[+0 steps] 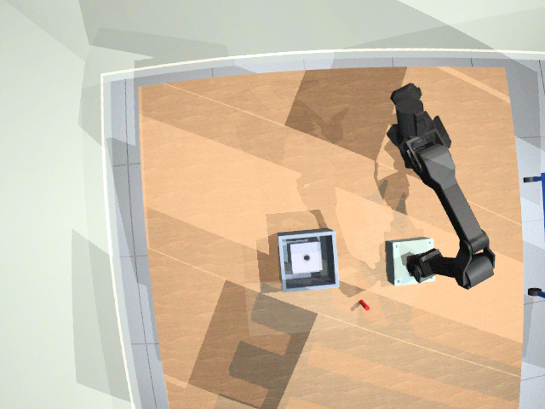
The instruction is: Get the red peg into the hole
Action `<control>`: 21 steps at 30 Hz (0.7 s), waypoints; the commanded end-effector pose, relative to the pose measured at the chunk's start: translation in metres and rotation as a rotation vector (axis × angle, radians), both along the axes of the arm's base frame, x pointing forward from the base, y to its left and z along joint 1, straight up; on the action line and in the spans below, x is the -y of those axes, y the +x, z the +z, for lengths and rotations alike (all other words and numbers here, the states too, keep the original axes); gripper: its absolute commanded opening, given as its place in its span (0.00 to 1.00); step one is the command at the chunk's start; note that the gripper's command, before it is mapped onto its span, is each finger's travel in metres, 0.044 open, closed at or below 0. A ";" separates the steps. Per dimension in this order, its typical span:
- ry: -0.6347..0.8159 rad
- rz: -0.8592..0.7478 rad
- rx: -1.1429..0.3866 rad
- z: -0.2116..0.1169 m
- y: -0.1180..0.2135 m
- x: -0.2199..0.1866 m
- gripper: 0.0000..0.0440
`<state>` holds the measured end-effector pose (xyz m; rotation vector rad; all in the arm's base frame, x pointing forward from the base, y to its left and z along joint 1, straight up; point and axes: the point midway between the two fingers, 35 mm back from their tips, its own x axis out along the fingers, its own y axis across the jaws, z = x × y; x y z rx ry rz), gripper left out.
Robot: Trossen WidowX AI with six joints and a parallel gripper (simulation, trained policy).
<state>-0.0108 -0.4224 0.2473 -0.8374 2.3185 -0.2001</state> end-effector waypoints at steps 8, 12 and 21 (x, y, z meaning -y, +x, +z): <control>-0.252 0.133 0.265 0.058 0.091 -0.003 1.00; -0.323 0.163 0.382 0.073 0.119 -0.010 1.00; -0.440 0.197 0.673 0.101 0.174 -0.037 1.00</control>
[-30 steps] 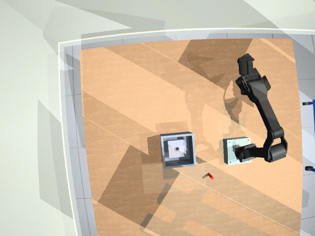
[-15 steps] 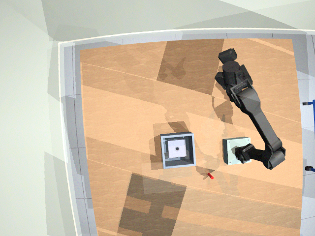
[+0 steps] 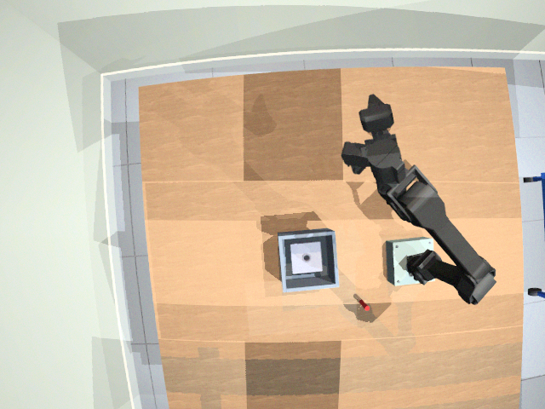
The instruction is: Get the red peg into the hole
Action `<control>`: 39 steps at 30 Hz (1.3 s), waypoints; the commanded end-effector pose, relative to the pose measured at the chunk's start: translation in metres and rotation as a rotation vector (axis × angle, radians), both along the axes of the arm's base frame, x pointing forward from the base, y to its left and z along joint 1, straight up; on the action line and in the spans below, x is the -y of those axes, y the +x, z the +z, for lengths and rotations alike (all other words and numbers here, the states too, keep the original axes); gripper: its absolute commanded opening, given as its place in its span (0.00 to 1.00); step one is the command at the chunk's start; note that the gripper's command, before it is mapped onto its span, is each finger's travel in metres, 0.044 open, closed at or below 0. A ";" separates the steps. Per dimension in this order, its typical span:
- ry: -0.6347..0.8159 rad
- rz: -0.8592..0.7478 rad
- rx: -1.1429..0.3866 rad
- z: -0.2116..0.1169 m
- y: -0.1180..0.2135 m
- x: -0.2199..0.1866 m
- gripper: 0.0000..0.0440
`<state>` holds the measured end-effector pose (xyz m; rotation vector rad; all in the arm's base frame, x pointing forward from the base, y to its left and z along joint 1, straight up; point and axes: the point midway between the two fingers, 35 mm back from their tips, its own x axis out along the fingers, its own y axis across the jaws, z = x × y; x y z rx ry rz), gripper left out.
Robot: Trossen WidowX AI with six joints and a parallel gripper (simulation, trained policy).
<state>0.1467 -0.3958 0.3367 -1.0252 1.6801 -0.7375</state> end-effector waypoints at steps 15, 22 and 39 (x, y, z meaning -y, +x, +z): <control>-0.038 0.088 0.623 0.036 0.086 -0.073 1.00; 0.033 0.100 0.856 0.039 0.113 -0.109 1.00; 0.387 0.045 1.303 0.025 0.158 -0.207 1.00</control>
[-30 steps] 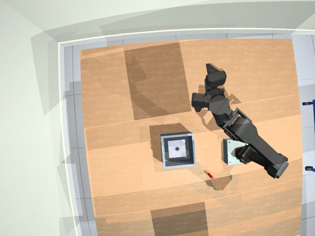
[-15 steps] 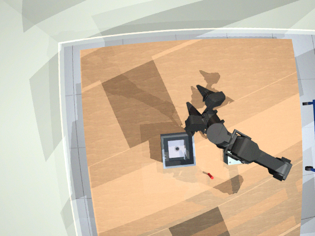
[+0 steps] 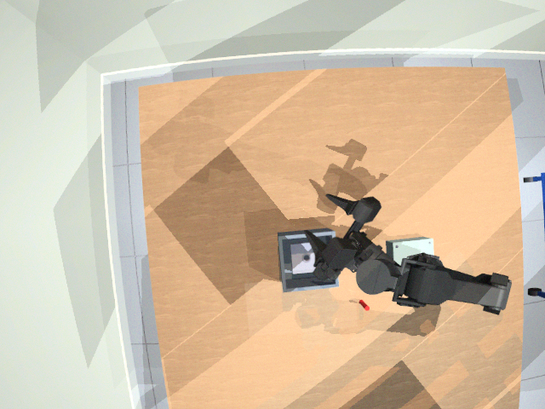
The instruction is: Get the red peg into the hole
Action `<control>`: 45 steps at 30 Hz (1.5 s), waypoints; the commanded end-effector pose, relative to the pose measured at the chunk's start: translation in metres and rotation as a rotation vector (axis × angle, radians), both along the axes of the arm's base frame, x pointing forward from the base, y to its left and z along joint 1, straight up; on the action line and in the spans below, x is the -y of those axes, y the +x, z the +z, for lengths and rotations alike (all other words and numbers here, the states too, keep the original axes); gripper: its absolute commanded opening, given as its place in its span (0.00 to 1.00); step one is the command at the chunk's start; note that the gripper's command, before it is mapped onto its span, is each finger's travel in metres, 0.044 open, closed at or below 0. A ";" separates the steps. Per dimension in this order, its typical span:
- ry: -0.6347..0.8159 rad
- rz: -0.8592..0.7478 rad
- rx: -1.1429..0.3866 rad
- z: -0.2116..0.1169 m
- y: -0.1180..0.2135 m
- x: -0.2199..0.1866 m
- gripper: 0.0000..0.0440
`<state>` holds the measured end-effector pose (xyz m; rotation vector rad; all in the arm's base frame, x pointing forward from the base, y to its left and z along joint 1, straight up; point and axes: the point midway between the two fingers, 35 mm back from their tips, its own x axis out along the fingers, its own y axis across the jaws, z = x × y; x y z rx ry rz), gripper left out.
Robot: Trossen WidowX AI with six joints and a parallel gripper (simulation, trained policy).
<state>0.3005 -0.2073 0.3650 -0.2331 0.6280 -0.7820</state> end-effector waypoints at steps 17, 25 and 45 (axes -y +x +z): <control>0.545 0.083 0.208 -0.045 0.015 -0.123 1.00; 0.767 0.064 0.175 -0.073 0.006 -0.169 1.00; 1.173 -0.217 -0.088 -0.150 -0.048 -0.259 1.00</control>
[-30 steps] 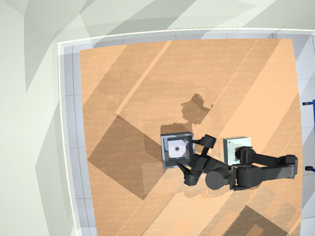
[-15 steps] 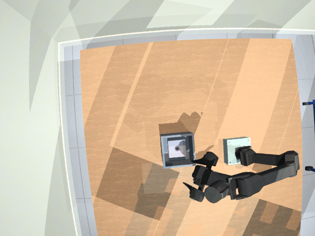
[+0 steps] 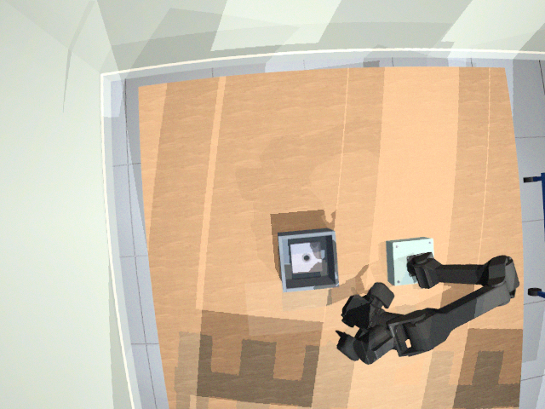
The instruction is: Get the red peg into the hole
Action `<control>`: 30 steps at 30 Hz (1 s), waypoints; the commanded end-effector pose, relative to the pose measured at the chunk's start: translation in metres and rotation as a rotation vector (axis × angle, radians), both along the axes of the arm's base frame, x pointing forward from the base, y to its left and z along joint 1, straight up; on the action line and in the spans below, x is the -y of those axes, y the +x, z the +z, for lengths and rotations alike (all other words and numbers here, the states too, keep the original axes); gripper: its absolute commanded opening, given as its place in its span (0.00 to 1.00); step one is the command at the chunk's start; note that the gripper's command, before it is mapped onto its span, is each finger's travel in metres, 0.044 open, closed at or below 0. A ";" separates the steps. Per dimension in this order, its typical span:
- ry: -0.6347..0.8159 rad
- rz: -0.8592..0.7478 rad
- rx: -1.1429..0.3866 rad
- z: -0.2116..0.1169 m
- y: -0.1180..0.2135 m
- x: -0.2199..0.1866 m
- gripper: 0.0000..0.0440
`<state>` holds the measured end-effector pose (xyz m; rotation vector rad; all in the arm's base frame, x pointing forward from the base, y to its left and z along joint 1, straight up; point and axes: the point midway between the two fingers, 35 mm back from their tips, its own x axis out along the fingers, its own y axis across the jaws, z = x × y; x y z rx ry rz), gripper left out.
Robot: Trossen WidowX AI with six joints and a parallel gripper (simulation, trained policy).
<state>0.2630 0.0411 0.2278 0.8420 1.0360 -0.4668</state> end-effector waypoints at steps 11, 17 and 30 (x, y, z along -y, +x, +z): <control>0.149 -0.175 -0.302 -0.048 -0.044 -0.041 1.00; 0.162 -0.260 -0.405 -0.066 -0.059 -0.052 1.00; 0.107 -0.380 -0.560 -0.107 -0.082 -0.062 1.00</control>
